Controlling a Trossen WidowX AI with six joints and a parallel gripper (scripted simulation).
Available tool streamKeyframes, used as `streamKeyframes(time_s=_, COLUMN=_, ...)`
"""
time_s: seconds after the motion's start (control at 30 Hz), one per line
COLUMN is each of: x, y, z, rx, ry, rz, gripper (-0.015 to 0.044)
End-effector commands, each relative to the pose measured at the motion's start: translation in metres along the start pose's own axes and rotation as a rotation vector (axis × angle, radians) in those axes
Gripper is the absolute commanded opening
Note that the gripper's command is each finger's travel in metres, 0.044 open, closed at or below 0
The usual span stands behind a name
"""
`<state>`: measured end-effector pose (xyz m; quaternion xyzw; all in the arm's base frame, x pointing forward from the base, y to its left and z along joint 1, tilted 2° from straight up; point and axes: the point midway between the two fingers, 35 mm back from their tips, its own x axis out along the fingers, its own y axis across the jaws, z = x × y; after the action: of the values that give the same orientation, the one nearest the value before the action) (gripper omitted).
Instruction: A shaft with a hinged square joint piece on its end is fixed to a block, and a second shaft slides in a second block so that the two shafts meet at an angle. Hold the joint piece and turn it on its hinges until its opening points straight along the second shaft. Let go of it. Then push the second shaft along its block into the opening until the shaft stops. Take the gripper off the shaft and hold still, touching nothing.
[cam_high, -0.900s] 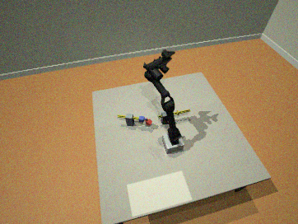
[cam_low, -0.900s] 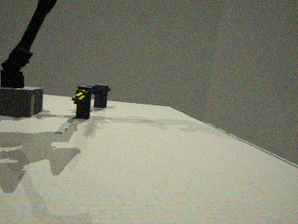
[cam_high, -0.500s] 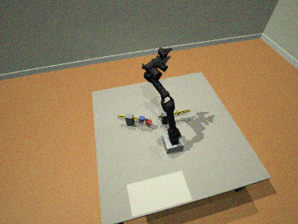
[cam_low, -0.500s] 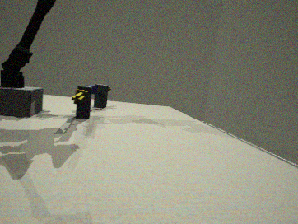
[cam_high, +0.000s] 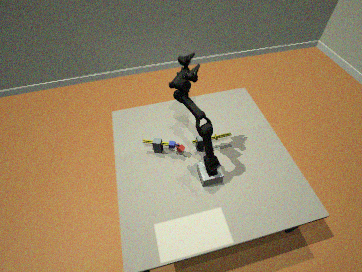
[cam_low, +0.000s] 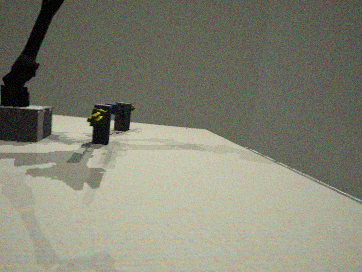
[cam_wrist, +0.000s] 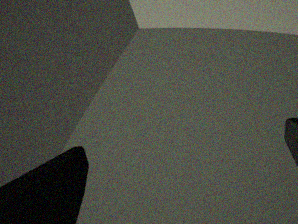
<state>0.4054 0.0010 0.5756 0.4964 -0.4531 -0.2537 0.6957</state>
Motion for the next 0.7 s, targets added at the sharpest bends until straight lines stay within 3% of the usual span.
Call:
streamKeyframes(time_s=0.0, x=-0.006, y=-0.002, z=-0.021, rx=-0.100, ry=0.084, rz=0.039, gripper=0.0440)
streamKeyframes(time_s=0.67, x=-0.060, y=-0.054, z=-0.120, rx=-0.560, ry=0.550, rz=0.169, gripper=0.0440)
